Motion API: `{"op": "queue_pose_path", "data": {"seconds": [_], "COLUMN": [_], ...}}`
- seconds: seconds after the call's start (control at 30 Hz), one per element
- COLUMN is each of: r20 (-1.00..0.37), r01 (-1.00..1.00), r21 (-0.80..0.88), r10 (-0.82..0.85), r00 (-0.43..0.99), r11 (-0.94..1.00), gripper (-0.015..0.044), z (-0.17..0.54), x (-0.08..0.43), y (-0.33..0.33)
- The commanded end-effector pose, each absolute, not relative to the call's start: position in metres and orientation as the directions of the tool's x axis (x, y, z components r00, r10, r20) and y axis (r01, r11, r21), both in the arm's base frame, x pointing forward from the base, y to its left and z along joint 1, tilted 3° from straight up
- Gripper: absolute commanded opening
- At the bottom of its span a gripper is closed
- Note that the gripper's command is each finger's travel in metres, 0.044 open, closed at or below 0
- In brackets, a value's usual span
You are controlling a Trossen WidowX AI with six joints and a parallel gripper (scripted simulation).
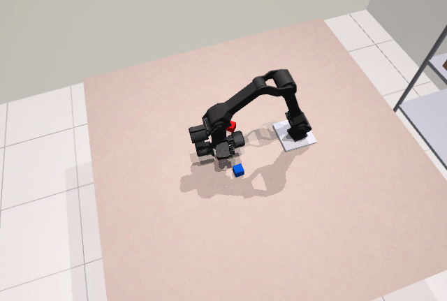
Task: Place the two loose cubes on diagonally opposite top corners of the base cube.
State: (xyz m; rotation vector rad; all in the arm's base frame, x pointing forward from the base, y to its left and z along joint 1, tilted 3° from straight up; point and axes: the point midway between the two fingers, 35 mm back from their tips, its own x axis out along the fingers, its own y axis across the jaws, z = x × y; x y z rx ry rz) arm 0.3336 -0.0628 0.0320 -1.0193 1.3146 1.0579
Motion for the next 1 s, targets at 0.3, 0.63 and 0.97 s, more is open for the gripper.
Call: {"op": "queue_pose_path", "data": {"seconds": [0.3,0.63,0.97], "r20": [-1.0,-1.0,-1.0], "r01": [-0.974,-0.974,-0.974], "r21": [0.02,0.02,0.019], "r10": [0.009,0.009,0.009], "r00": [-0.018,-0.018,-0.018], "r11": [0.224,0.224,0.224], "gripper": [0.0105,0.0105,0.0105], "z": [0.035,0.066,0.097], "x": [0.334,0.339,0.34], "y": [-0.064,-0.065,-0.065]}}
